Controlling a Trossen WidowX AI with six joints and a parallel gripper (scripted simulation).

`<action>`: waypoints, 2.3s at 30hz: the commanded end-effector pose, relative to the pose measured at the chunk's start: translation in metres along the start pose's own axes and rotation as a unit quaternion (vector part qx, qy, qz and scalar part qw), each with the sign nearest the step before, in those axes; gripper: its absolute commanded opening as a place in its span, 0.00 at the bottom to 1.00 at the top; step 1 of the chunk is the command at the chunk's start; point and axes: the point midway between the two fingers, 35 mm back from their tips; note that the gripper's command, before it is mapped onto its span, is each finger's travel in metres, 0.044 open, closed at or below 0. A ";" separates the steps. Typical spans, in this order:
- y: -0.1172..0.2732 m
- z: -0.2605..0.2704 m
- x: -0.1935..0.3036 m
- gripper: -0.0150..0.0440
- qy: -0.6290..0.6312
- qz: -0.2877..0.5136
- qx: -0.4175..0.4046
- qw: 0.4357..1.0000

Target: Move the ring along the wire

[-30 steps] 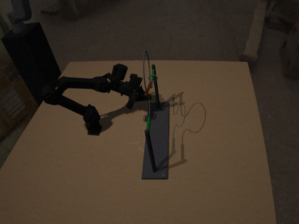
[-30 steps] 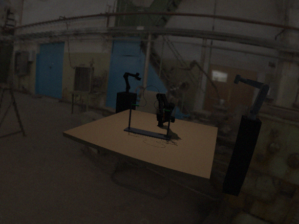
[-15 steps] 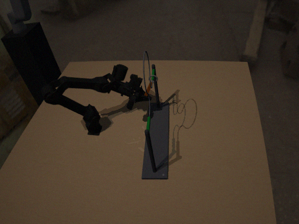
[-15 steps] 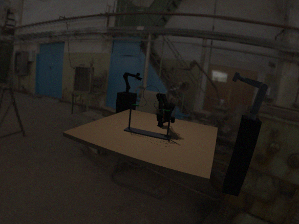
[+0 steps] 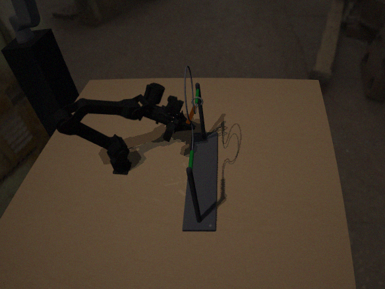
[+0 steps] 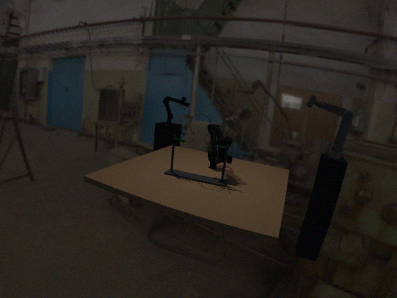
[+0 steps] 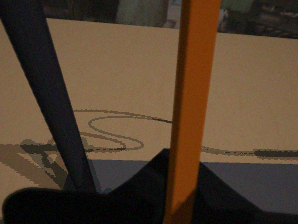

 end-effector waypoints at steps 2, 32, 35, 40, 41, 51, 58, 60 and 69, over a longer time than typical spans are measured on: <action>0.000 0.000 0.000 0.27 0.000 0.000 0.000 1.000; 0.050 0.000 0.001 0.53 -0.001 0.003 0.002 1.000; 0.050 0.000 0.001 0.53 -0.001 0.003 0.002 1.000; 0.050 0.000 0.001 0.53 -0.001 0.003 0.002 1.000; 0.050 0.000 0.001 0.53 -0.001 0.003 0.002 1.000; 0.050 0.000 0.001 0.53 -0.001 0.003 0.002 1.000; 0.054 0.002 0.002 0.61 0.000 0.005 0.000 1.000; 0.068 0.002 0.002 0.70 -0.001 0.007 0.000 1.000; 0.096 -0.002 -0.001 1.00 0.002 -0.002 -0.001 1.000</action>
Point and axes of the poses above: the point midway between the two fingers, 35 mm back from their tips, its own y axis back along the fingers, its own z axis across the jaws, x = y × z, and after that the axes turned 6 degrees about y, right-handed
